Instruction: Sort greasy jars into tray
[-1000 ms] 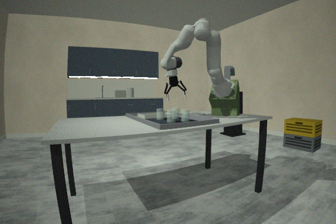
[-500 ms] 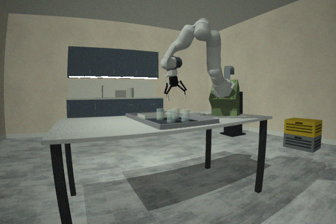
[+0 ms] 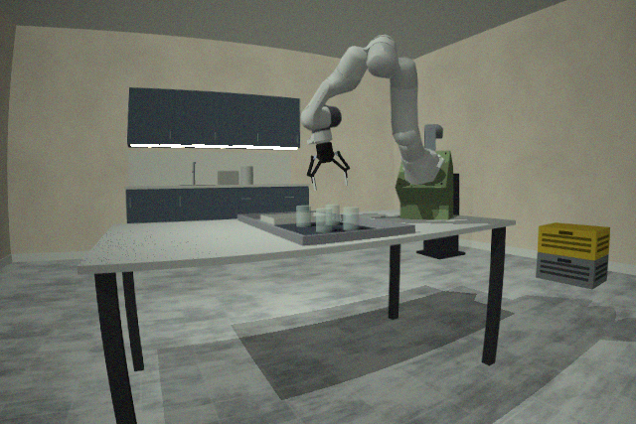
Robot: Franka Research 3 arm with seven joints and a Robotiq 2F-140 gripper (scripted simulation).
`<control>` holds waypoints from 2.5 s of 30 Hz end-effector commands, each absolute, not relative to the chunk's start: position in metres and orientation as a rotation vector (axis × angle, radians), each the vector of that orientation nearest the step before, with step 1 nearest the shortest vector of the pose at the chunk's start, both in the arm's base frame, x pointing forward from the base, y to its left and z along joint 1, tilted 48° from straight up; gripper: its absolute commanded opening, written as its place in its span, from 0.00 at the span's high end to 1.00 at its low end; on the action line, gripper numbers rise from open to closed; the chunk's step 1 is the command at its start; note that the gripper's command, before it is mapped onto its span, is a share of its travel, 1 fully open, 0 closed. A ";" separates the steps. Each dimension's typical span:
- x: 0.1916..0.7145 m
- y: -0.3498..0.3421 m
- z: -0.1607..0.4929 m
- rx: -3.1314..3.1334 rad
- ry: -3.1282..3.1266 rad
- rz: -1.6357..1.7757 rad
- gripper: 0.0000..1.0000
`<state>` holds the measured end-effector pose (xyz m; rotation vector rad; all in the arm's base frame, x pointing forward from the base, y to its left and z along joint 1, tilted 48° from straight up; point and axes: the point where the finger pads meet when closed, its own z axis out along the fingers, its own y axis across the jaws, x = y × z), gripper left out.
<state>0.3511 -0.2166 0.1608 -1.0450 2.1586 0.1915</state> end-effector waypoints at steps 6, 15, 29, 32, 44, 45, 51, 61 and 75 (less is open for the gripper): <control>0.366 -0.236 0.190 -1.219 2.126 0.193 0.00; 0.375 -0.255 0.215 -1.358 2.109 0.180 0.00; 0.385 -0.290 0.258 -1.586 2.099 0.156 0.00; 0.386 -0.299 0.269 -1.641 2.101 0.149 0.00; 0.386 -0.337 0.316 -1.843 2.128 0.114 0.00; 0.386 -0.337 0.316 -1.843 2.128 0.114 0.00; 0.384 -0.354 0.336 -1.920 2.149 0.096 0.00; 0.377 -0.387 0.380 -2.055 2.210 0.051 0.00; 0.388 -0.397 0.424 -2.209 2.234 0.000 0.00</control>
